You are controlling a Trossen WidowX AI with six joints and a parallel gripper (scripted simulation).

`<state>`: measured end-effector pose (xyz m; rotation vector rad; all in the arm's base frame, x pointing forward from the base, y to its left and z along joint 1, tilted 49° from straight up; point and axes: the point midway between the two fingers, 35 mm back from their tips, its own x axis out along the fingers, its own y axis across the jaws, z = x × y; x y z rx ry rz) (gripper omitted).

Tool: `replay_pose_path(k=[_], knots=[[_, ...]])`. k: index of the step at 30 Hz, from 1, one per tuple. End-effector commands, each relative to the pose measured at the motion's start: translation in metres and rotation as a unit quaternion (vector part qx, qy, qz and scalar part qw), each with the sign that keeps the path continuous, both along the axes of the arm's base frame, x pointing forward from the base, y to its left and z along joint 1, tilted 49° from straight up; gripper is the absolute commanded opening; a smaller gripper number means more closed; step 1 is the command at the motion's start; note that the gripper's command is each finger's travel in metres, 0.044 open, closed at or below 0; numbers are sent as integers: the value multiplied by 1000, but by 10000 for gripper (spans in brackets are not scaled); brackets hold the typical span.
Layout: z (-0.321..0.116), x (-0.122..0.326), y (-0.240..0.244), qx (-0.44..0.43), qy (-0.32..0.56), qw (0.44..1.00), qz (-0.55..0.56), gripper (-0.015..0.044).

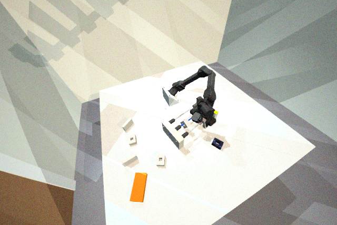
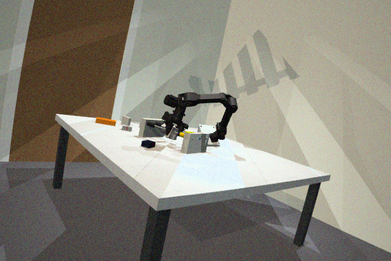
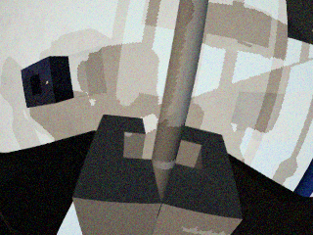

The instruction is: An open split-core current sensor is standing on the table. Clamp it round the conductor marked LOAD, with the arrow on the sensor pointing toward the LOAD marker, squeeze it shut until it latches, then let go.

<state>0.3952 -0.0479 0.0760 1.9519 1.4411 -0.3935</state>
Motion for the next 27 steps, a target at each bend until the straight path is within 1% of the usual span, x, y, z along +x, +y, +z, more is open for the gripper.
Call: replay_pose_path(k=[1, 13, 27], knots=[[1, 0, 0, 2, -2, 1000, -1, 0], [1, 0, 0, 2, -2, 1000, -1, 0], [0, 0, 0, 0, 0, 1000, 0, 367]])
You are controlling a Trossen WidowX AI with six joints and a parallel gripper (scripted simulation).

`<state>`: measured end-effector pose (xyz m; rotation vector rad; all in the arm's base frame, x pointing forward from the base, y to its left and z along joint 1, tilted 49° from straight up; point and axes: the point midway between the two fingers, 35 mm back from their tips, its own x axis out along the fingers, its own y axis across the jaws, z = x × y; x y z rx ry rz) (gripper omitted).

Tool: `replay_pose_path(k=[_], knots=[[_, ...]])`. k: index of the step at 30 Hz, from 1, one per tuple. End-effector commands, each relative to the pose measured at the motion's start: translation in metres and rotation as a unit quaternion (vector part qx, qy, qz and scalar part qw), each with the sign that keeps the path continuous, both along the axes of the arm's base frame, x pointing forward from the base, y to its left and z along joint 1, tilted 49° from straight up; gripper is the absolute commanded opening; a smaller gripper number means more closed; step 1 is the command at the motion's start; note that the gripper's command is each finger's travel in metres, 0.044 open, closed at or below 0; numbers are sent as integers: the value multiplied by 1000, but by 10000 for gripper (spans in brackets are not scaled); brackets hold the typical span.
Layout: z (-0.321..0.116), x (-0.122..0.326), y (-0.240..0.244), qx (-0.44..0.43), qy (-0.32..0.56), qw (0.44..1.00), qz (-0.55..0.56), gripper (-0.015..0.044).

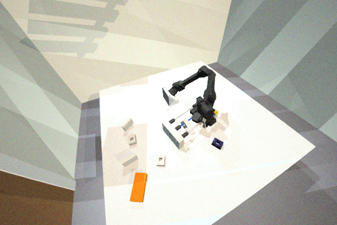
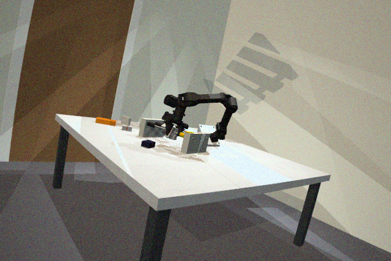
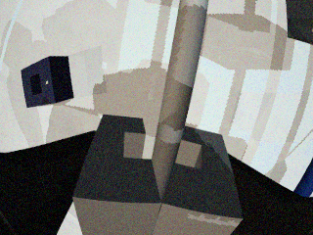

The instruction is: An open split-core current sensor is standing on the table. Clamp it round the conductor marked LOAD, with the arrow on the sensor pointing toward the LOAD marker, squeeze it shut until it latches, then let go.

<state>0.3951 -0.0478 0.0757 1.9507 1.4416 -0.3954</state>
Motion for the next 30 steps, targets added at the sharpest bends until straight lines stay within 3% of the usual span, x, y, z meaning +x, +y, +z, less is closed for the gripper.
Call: replay_pose_path(k=[1, 3, 11, 30], knots=[[0, 0, 0, 1, -1, 1000, 0, 394], [1, 0, -2, -2, 6, 1000, 5, 440], [16, -7, -17, -16, 75, 994, 79, 440], [-1, -4, 2, -16, 78, 993, 82, 440]])
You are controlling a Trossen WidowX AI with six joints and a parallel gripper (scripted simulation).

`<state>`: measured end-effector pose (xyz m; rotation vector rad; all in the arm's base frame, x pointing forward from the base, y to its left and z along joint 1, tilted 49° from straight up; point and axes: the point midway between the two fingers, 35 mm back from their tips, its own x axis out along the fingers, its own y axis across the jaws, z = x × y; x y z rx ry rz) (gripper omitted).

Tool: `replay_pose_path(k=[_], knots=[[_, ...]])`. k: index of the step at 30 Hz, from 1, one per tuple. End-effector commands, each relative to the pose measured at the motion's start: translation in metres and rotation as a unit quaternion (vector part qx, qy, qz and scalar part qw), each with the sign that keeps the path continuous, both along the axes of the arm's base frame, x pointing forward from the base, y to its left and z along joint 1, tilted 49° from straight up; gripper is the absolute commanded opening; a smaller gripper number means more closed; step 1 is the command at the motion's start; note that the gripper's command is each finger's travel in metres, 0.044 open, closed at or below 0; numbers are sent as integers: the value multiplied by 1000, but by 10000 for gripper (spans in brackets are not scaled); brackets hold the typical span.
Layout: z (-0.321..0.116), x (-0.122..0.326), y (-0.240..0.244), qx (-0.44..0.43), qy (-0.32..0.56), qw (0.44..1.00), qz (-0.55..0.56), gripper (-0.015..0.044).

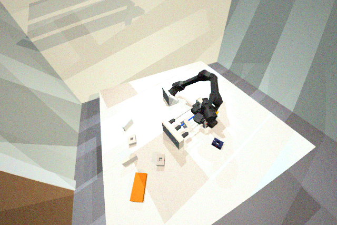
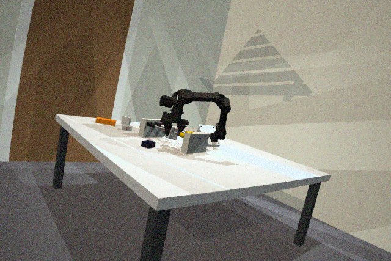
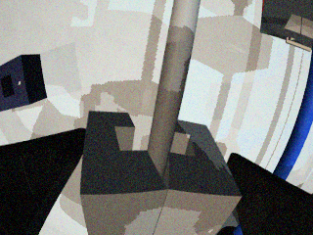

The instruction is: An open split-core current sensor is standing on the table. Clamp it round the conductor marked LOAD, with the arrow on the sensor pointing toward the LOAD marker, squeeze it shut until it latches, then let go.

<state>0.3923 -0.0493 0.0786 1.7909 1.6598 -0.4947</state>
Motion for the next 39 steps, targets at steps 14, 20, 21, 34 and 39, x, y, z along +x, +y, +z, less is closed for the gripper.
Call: replay_pose_path(k=[14, 20, 21, 34, 39], knots=[[-4, -2, 5, 2, 5, 1000, 5, 400], [-4, -2, 5, 2, 5, 1000, 5, 360], [-4, -2, 5, 2, 5, 1000, 5, 353], [-4, -2, 5, 2, 5, 1000, 5, 208], [-4, -2, 5, 2, 5, 1000, 5, 77]])
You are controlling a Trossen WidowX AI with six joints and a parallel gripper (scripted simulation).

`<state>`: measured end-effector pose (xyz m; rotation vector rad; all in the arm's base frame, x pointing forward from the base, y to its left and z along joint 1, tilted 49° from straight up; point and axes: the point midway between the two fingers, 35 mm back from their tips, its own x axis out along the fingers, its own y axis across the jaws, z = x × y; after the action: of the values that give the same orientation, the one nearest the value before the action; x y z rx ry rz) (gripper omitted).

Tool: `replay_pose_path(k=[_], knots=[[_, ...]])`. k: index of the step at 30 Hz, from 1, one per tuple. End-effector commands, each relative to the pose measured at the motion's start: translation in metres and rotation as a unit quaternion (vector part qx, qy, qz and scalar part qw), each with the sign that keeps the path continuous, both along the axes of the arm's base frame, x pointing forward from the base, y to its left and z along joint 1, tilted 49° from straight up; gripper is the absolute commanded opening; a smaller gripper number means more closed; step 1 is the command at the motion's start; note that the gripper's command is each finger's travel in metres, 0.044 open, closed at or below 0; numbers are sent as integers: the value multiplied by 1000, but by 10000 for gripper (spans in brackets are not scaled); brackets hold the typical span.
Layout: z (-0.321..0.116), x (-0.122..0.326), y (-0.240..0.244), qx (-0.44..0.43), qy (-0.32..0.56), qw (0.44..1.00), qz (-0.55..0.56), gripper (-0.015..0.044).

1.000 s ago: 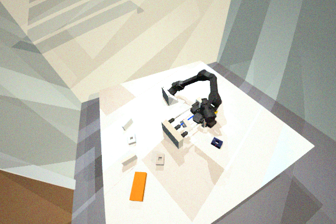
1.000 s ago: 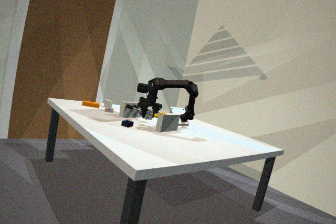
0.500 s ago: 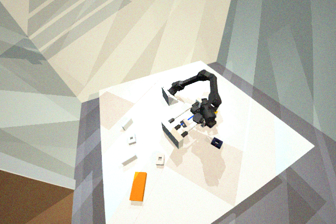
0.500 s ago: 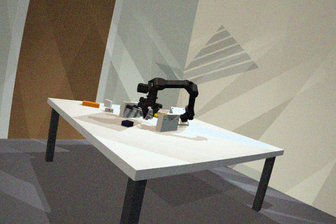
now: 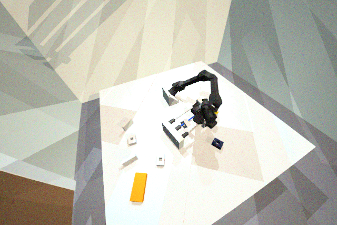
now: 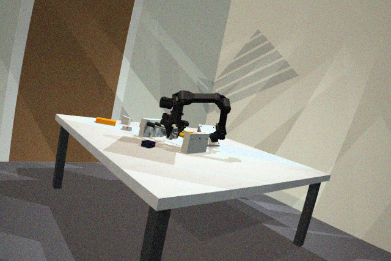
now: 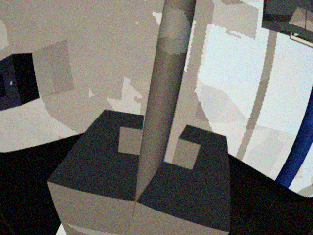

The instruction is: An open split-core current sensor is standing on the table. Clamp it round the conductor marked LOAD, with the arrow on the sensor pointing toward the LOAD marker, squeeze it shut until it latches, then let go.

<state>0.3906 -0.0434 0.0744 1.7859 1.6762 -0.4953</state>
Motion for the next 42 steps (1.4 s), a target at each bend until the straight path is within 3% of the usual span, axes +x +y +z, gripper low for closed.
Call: replay_pose_path(k=[1, 3, 42], knots=[[0, 0, 0, -1, 0, 1000, 0, 50], [0, 0, 0, -1, 0, 1000, 0, 0], [0, 0, 0, -1, 0, 1000, 0, 0]])
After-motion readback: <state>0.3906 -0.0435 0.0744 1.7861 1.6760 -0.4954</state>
